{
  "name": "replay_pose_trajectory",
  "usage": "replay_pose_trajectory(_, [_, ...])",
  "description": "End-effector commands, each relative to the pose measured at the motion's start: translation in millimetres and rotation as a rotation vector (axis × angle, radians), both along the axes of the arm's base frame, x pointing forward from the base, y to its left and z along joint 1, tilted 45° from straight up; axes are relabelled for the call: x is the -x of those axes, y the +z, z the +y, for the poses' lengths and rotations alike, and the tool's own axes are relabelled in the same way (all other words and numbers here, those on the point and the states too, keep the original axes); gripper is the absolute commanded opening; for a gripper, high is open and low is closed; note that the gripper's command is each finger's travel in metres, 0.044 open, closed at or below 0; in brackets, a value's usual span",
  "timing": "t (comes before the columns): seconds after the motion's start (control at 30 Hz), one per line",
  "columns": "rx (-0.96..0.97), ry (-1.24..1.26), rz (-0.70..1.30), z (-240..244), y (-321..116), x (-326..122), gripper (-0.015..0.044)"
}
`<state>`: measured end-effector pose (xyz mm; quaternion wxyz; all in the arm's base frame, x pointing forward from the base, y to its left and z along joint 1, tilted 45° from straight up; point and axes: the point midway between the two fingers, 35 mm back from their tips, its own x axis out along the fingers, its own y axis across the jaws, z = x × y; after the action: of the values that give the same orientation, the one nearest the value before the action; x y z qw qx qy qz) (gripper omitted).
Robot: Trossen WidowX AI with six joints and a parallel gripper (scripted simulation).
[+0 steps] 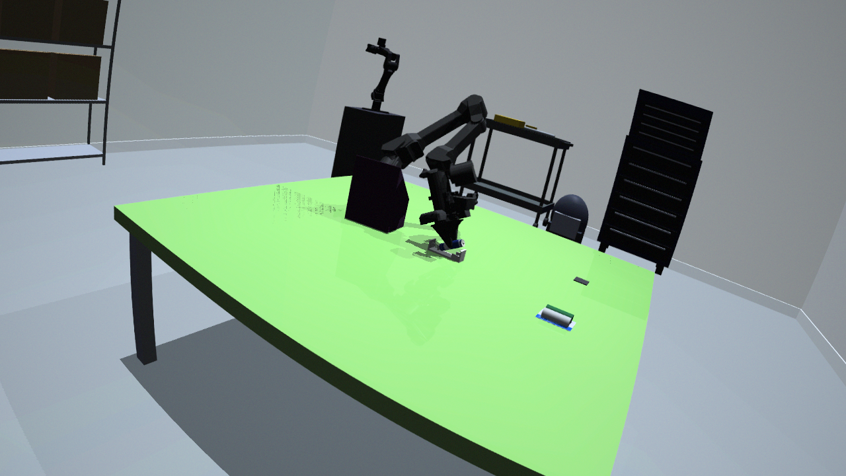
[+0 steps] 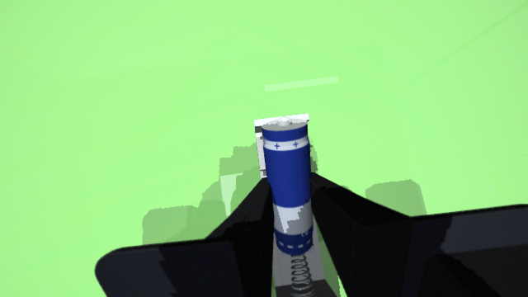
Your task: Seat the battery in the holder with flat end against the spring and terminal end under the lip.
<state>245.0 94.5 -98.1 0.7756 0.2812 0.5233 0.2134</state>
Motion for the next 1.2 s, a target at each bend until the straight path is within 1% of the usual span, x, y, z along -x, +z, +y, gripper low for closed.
replay_pose_trajectory(0.0, [0.002,-0.006,0.011,0,-2,7,0.0068])
replay_pose_trajectory(1.17, [0.008,0.0,0.022,-2,-2,22,0.0068])
